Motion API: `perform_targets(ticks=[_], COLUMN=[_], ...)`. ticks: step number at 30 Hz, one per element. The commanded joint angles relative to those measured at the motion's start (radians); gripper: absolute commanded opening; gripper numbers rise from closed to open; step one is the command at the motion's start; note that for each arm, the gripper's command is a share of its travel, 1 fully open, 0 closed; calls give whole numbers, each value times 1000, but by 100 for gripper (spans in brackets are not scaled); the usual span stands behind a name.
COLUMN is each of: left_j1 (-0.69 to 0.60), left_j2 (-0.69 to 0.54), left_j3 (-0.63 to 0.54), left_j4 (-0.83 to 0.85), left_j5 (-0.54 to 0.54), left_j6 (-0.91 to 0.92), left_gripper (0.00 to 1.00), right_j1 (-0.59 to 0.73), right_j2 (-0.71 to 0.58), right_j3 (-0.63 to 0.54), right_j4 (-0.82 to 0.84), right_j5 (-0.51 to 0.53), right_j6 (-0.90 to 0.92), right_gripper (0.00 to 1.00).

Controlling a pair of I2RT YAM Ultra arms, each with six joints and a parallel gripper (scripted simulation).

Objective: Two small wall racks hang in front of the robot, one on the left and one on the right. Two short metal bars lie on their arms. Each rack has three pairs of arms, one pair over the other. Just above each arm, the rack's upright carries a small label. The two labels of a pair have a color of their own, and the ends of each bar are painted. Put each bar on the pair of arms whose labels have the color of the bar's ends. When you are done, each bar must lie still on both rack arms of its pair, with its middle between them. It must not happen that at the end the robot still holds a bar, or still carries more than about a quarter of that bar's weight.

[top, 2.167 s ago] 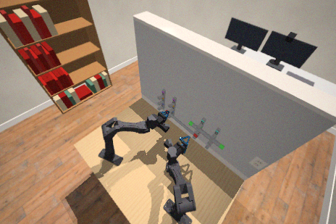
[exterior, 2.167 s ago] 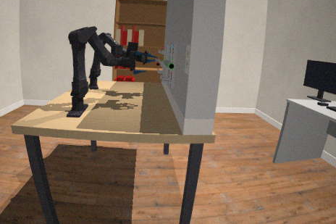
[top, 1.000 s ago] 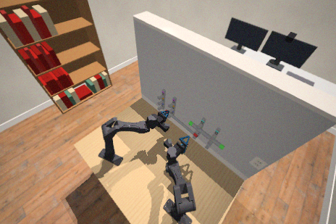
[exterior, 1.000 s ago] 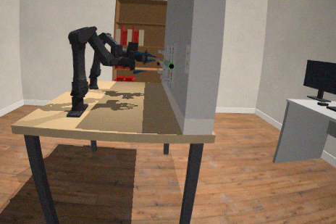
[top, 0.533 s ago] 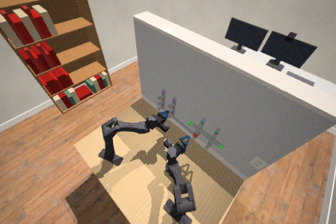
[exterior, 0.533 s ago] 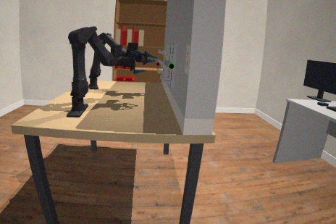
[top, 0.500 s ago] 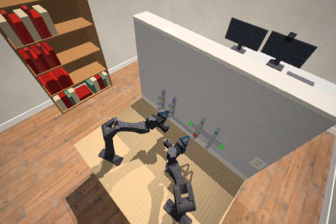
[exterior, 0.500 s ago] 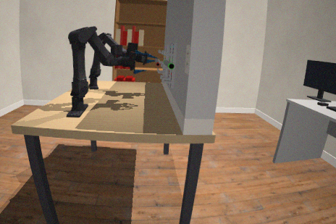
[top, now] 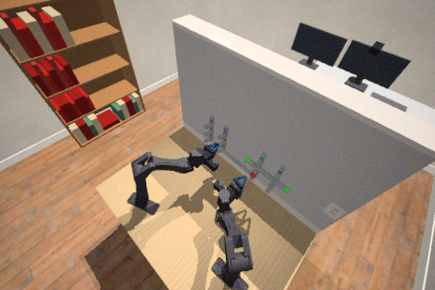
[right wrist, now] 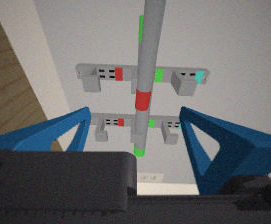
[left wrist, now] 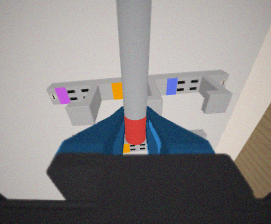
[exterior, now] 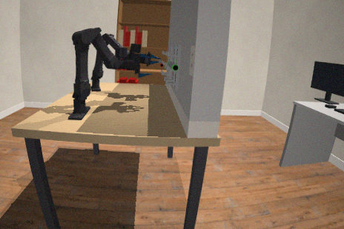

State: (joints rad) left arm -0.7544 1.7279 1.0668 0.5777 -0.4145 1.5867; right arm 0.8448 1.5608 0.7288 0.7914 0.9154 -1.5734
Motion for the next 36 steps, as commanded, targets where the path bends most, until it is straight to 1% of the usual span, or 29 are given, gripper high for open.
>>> perform_targets(ticks=[1, 18, 36], left_j1=[1, 1, 1], left_j2=[-22, -14, -11], left_j3=[1, -12, -15], left_j4=[56, 76, 82], left_j5=[2, 2, 2], left_j6=[-17, -17, -17], left_gripper=[0, 0, 0], right_j1=[-18, -61, -102], right_j2=[10, 28, 80], right_j3=[22, 86, 123], right_j4=[36, -8, 6], right_j5=[-22, -66, -106], right_j6=[5, 4, 5], right_gripper=[100, 100, 100])
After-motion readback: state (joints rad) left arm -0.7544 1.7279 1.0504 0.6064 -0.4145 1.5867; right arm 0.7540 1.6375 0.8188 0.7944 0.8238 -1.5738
